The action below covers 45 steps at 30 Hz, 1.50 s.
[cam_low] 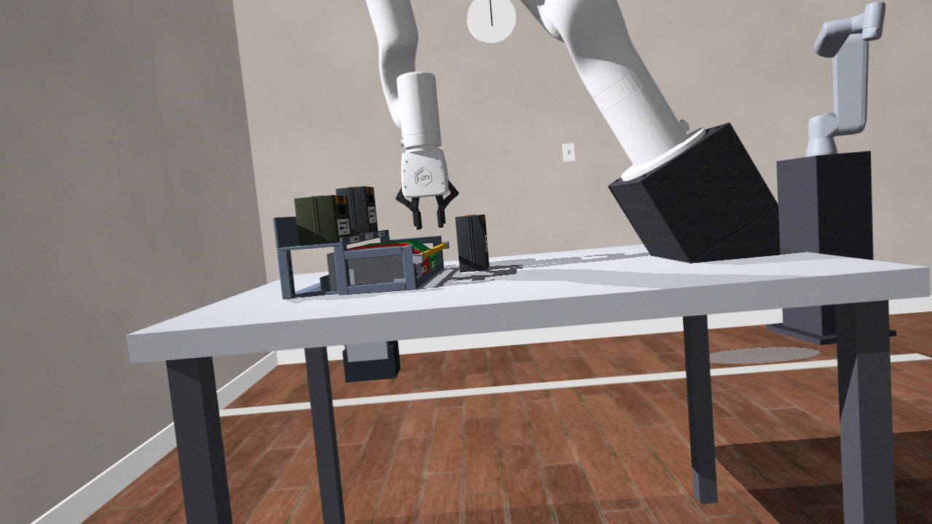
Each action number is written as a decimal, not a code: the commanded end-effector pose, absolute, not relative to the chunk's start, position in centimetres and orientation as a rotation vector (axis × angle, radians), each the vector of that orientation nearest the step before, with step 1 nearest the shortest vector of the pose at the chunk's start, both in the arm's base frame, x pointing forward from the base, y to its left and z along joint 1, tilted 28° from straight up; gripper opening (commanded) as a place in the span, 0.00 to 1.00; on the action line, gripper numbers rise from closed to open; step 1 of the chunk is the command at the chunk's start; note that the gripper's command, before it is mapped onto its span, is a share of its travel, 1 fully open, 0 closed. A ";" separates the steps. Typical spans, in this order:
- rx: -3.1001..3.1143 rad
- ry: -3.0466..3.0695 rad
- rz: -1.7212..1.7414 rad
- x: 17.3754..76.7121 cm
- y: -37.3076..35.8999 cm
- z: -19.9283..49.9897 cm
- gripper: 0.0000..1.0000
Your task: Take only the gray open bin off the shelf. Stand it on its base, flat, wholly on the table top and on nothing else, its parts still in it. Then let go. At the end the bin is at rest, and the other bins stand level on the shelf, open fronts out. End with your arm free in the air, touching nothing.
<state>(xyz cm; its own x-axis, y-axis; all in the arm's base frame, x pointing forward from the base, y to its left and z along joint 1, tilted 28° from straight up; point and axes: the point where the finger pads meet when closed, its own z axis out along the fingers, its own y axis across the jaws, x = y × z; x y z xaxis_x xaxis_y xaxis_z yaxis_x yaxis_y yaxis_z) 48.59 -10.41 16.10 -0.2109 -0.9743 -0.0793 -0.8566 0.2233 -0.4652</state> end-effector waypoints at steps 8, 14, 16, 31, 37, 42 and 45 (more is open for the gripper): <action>-1.698 2.149 -0.464 50.6 -10.7 12.1 0.47; -1.698 2.149 -0.464 50.6 -10.7 12.1 0.47; -1.698 2.149 -0.464 50.6 -10.7 12.1 0.47; -1.698 2.149 -0.464 50.4 -10.7 12.5 0.47; -1.698 2.149 -0.464 50.3 -10.6 12.7 0.47; -1.698 2.149 -0.464 50.2 -10.6 12.9 0.47; -1.698 2.149 -0.464 50.2 -10.6 12.9 0.47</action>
<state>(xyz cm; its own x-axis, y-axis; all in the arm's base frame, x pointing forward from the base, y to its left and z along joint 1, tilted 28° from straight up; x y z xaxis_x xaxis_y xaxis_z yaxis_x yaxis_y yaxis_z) 50.20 -10.62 12.80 -0.2117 -0.9743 -0.0775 -0.8561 0.2231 -0.4662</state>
